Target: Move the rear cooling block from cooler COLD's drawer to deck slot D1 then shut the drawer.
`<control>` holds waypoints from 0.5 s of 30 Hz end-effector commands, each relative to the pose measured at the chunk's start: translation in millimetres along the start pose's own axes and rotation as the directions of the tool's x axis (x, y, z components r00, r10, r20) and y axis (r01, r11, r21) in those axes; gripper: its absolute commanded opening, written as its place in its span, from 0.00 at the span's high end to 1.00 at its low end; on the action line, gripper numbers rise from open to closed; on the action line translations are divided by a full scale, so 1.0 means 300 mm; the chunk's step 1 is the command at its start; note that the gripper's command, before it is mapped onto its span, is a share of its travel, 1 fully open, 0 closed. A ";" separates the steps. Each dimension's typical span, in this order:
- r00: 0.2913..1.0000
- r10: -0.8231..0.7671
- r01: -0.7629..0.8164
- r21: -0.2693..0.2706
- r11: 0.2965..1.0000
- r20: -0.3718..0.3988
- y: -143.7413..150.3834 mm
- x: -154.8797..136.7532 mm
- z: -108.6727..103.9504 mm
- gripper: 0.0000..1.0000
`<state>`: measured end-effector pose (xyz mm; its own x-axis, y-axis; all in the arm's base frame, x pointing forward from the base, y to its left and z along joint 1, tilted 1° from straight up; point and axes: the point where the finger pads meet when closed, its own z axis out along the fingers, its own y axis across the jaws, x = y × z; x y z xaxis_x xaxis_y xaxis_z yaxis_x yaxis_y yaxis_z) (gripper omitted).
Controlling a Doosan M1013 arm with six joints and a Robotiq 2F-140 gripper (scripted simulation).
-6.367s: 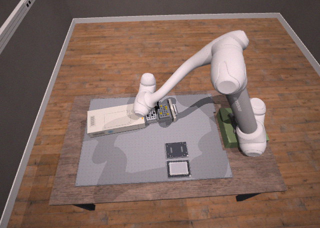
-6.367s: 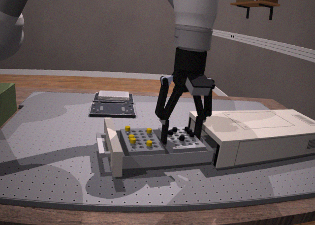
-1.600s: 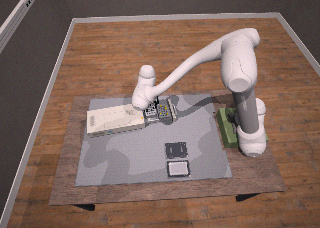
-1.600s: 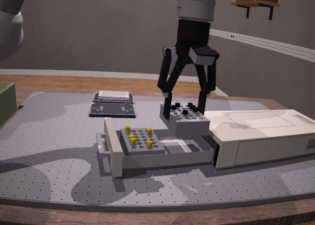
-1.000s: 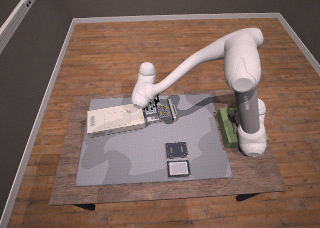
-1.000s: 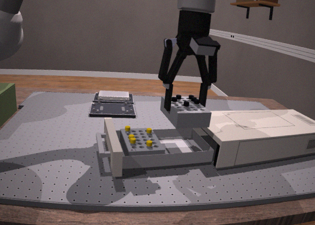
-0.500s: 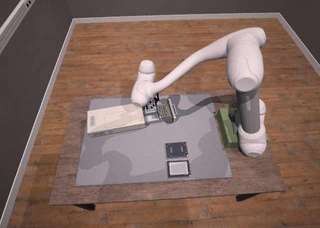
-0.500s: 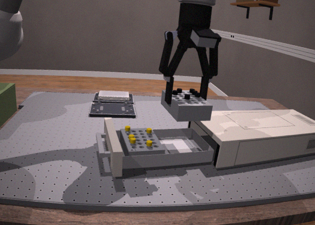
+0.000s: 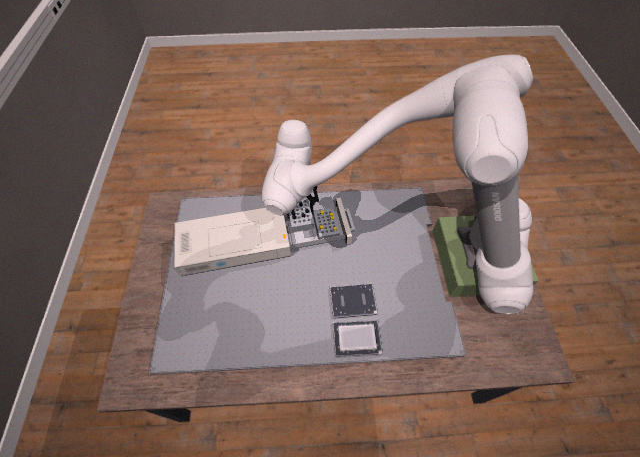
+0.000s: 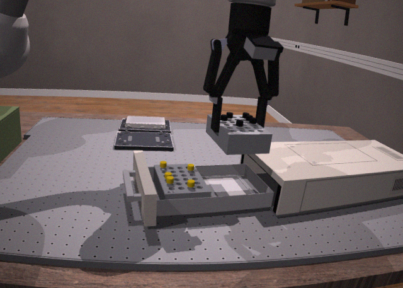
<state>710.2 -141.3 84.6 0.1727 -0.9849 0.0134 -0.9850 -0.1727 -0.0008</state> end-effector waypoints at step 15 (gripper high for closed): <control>0.957 -0.289 0.289 0.001 0.957 -0.001 0.035 -0.090 -0.003 0.90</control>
<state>698.0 -122.1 84.3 0.3912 -0.9202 0.0156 -0.9203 -0.3912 0.0043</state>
